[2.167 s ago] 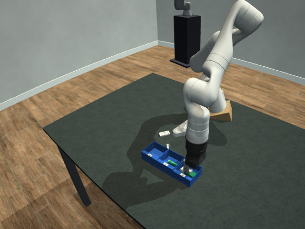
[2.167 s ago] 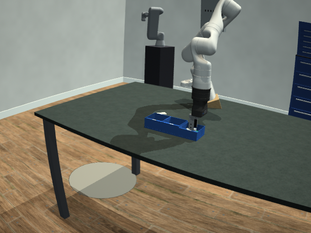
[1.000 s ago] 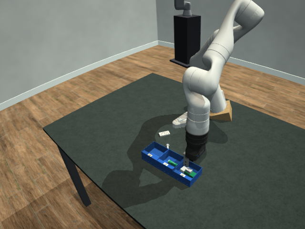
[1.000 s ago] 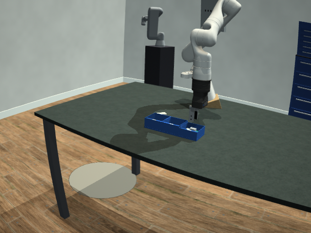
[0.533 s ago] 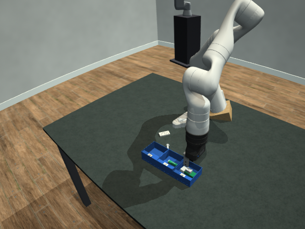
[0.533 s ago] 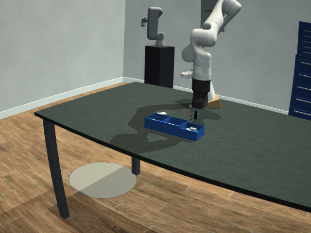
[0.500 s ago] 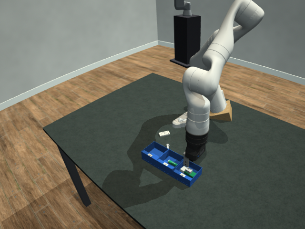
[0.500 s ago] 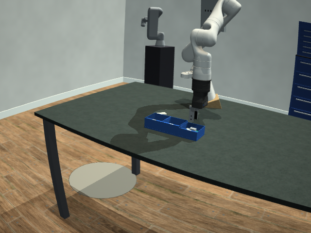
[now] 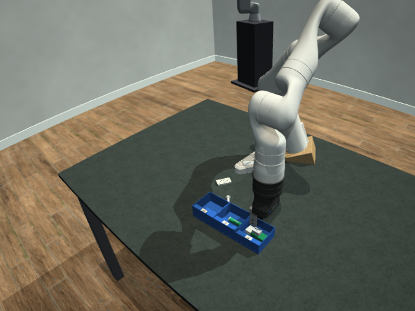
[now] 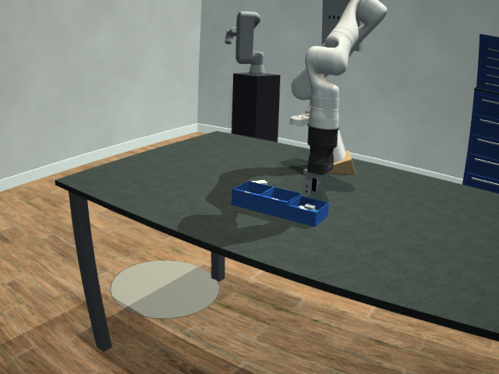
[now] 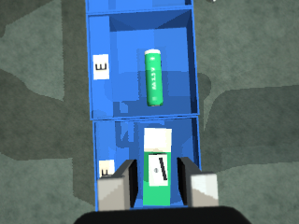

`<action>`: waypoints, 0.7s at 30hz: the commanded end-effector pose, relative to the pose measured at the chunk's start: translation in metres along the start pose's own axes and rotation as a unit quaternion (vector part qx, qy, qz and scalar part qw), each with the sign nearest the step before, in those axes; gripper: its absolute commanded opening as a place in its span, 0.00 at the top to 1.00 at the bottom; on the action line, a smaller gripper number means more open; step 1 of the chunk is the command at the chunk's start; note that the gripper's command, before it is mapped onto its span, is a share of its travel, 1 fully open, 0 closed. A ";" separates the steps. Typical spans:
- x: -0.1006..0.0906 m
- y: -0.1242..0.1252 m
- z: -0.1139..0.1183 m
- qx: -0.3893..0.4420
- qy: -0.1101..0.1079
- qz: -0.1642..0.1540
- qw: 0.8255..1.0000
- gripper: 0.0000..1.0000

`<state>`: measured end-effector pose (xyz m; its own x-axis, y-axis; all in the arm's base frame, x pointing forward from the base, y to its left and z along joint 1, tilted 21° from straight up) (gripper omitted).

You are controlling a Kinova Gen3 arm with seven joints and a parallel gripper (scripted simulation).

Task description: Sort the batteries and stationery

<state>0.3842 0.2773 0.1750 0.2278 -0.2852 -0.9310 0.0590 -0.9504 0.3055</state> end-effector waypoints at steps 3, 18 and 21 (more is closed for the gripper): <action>-0.002 -0.002 0.000 -0.001 0.001 -0.001 1.000 0.38; -0.053 -0.002 0.000 0.001 0.001 0.001 1.000 0.00; -0.065 -0.001 0.000 0.001 0.001 0.001 1.000 0.00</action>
<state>0.3736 0.2896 0.2220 0.2263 -0.2915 -0.9294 0.0519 -0.9492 0.3103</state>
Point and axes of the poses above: the point where the finger pads meet when closed, its own x axis out along the fingers, its own z axis across the jaws, y = z × x, the point moved 10 cm from there along -x, back along the fingers, and after that the axes turned 9 degrees about x, right-handed, at the moved point
